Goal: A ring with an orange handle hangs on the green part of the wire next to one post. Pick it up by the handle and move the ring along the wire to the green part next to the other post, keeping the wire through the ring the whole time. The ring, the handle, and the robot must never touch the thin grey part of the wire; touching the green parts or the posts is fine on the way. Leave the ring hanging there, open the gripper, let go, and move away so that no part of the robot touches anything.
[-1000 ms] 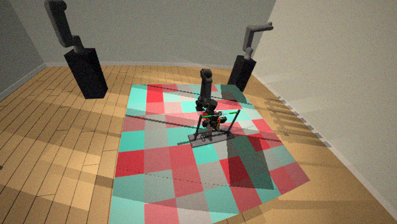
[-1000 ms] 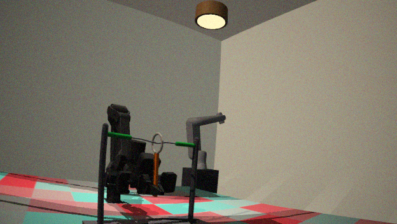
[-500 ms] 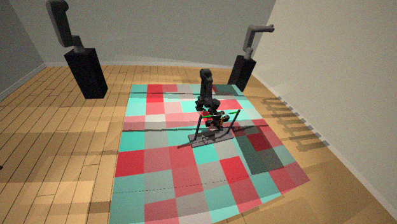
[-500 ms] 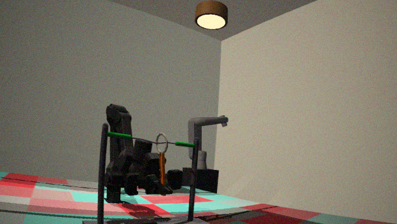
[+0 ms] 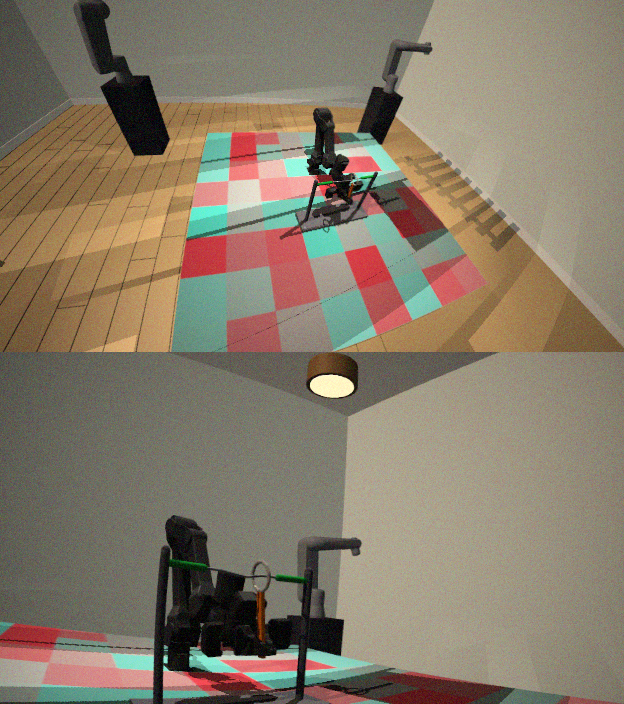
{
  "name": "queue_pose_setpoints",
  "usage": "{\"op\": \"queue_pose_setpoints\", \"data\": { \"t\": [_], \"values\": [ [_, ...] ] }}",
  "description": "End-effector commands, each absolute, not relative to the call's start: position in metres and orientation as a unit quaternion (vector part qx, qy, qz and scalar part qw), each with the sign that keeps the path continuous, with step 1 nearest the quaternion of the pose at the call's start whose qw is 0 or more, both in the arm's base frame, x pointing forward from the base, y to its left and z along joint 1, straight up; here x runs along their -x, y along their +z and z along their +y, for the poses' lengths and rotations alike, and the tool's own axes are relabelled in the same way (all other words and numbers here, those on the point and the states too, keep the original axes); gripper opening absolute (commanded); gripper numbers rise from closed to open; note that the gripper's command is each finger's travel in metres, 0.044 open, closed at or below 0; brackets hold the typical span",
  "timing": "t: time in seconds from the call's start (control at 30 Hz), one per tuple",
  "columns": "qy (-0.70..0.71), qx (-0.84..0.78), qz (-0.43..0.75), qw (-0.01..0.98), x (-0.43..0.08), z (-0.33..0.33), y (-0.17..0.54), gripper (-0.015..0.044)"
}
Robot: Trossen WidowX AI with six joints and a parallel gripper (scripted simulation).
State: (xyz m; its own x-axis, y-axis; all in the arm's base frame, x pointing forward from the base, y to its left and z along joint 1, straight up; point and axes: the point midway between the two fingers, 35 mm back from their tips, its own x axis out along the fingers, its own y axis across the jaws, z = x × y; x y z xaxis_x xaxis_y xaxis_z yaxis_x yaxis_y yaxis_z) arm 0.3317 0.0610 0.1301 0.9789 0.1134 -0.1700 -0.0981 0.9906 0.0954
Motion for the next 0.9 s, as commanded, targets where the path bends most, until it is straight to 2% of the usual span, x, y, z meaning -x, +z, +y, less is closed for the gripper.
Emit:
{"op": "queue_pose_setpoints", "data": {
  "t": [0.0, 0.87],
  "values": [
    [0.049, -0.031, 0.086, 0.995, -0.332, 0.062, 0.131, -0.0150],
    [0.041, 0.001, 0.085, 0.996, -0.331, 0.080, 0.131, -0.0150]
  ]
}}
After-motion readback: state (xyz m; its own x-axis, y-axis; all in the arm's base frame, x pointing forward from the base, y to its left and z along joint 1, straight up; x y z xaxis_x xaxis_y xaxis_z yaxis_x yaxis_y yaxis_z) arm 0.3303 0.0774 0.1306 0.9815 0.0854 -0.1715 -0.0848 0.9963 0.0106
